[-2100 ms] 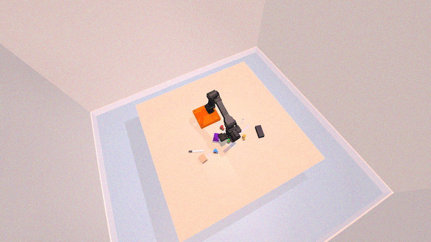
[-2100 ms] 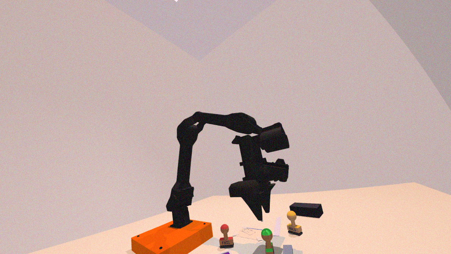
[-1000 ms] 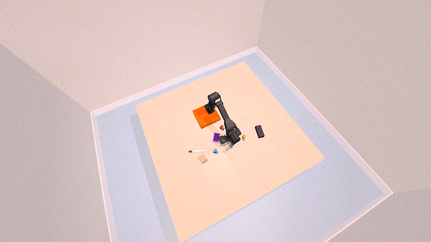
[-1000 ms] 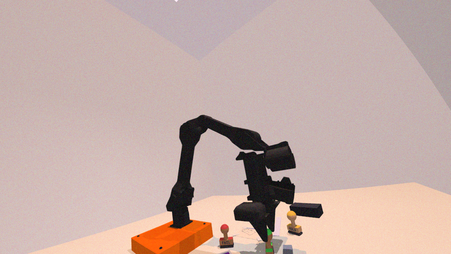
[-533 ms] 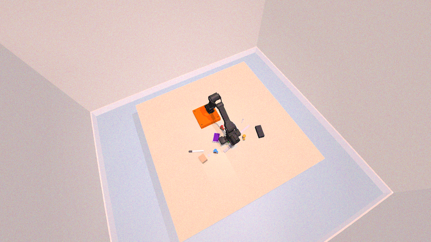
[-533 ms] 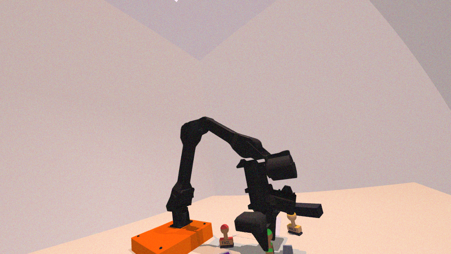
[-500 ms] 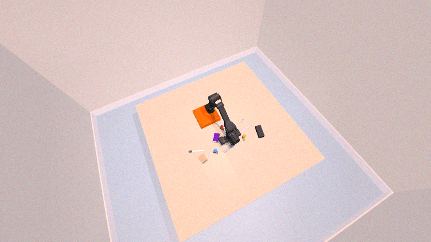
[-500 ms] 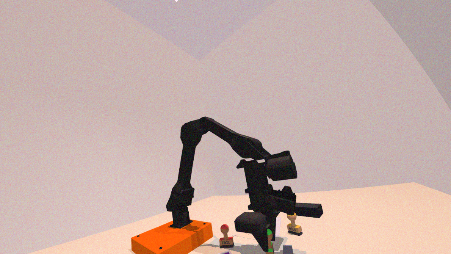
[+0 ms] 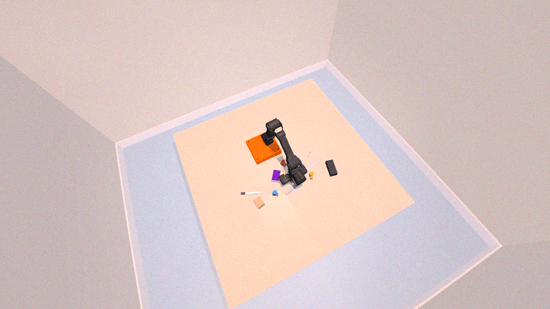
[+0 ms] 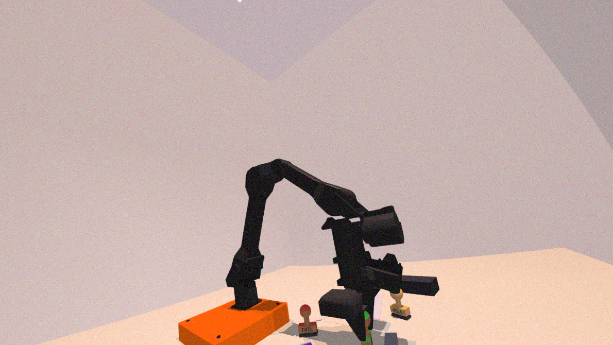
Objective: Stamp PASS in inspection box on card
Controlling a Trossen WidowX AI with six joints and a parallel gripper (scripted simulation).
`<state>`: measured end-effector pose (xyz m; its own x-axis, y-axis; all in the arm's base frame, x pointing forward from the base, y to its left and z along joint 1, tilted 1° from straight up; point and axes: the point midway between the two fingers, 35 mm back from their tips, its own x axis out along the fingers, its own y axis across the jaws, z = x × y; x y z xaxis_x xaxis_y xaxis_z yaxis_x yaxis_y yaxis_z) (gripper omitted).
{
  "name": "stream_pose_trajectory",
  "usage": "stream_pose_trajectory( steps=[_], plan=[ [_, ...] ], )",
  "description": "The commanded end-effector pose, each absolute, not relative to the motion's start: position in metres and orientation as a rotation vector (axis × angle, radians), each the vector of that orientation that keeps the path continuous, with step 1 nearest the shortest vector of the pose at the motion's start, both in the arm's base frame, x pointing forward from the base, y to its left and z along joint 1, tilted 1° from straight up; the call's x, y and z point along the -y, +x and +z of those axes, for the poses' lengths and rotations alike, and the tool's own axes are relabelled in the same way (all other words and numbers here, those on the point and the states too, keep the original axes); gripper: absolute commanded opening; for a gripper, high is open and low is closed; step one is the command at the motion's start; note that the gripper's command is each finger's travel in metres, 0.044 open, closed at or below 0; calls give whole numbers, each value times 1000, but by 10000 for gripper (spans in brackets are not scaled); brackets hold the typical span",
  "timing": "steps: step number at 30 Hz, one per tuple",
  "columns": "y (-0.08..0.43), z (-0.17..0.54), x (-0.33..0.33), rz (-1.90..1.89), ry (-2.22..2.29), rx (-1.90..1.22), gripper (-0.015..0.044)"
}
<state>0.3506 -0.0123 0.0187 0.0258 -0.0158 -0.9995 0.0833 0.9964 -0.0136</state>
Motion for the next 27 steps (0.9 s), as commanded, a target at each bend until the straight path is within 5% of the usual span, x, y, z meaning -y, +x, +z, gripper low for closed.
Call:
stream_pose_trajectory(
  steps=[1, 9, 13, 27],
  plan=[
    [351, 19, 12, -77, 54, -1543, 138],
    [351, 19, 12, -77, 54, -1543, 85],
    [351, 20, 12, -76, 54, -1543, 0],
    [352, 27, 12, -75, 55, -1542, 0]
  ],
)
